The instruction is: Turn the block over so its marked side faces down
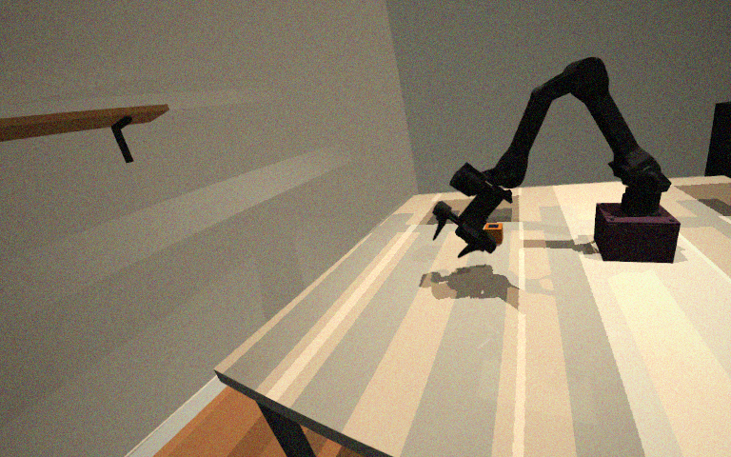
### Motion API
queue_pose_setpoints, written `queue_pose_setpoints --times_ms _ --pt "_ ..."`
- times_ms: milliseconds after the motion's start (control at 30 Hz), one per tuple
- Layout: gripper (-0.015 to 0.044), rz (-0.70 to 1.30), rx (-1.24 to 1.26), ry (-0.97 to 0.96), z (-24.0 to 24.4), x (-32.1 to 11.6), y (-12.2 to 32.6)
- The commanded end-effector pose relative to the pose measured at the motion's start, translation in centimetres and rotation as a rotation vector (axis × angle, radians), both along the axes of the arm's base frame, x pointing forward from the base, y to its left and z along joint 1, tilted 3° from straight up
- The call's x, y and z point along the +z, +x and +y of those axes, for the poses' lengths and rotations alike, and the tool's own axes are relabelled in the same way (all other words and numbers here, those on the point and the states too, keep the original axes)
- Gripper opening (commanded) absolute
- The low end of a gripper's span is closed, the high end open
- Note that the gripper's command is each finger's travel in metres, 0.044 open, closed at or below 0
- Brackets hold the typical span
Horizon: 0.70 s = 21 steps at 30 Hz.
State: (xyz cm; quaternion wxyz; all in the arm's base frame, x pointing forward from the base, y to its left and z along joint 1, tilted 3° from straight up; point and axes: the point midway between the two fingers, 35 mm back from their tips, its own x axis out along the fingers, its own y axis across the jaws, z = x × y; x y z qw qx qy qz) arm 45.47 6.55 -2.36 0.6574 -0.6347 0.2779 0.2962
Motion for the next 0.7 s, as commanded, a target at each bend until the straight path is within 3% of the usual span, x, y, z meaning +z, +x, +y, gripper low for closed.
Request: queue_pose_setpoints --times_ms 0,267,667 --pt "0.0426 0.009 -0.016 0.009 -0.3 0.0 0.0" --pt "0.044 0.351 -0.826 0.368 -11.0 2.1 -3.5" --pt "0.044 0.587 -1.632 0.592 -16.8 6.4 -10.7"
